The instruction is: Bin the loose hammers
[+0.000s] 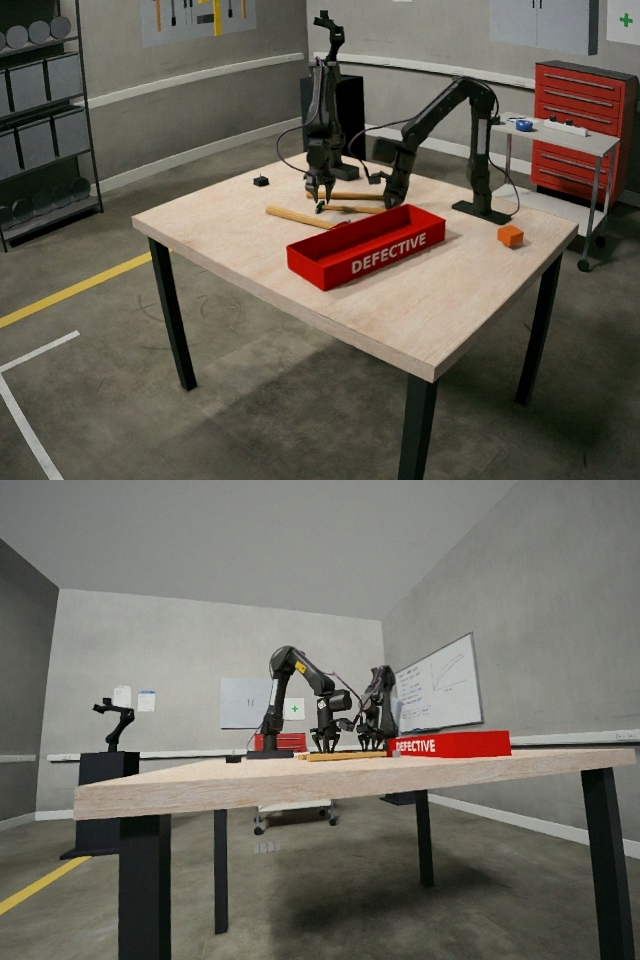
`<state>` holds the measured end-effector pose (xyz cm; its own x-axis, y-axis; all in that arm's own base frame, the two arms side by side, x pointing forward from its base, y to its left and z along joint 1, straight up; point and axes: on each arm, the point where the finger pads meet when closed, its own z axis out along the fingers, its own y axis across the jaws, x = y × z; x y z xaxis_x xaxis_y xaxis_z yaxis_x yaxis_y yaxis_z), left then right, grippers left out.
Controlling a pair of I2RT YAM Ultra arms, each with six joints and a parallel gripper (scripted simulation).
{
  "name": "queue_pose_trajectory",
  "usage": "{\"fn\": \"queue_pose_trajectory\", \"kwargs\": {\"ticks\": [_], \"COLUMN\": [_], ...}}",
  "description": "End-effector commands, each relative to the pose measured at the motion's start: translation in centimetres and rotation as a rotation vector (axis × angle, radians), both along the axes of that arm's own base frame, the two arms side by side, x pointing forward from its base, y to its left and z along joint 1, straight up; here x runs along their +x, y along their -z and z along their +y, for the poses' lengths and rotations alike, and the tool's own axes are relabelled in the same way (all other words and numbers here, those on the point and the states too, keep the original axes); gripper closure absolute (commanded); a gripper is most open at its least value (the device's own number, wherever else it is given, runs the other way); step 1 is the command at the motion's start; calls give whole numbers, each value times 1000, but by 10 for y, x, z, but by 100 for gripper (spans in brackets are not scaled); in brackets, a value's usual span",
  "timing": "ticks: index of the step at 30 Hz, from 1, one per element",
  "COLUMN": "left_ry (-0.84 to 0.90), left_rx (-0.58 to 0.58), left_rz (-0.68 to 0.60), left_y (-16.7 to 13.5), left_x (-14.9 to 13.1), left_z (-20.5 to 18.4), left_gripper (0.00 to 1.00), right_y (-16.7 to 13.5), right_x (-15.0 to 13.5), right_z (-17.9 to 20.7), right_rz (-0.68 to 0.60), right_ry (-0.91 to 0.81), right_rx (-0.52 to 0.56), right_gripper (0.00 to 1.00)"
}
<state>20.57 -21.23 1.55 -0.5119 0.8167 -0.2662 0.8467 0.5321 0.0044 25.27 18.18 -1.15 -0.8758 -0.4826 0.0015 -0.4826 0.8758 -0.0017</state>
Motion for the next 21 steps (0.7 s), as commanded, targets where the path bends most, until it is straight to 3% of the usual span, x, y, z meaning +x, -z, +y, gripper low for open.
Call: {"fn": "queue_pose_trajectory", "kwargs": {"ticks": [1, 10, 11, 14, 21], "left_ry": [12, 14, 17, 12, 8], "left_rx": [3, -2, 3, 2, -7], "left_rz": [8, 8, 16, 12, 3], "left_y": [6, 4, 0, -2, -3], "left_x": [-5, -4, -2, 2, 4], "left_z": [-2, 0, -2, -2, -4], "left_gripper": [53, 53, 60, 64, 68], "right_y": [-3, -3, -3, -3, -3], "right_x": [4, 4, 4, 4, 4], "right_z": [0, 0, 0, 0, 0], "right_rz": [-13, -13, -13, -13, -13], "right_ry": [5, 5, 5, 5, 5], "right_rx": [11, 11, 11, 11, 11], "right_gripper": [63, 63, 63, 63, 63]}}
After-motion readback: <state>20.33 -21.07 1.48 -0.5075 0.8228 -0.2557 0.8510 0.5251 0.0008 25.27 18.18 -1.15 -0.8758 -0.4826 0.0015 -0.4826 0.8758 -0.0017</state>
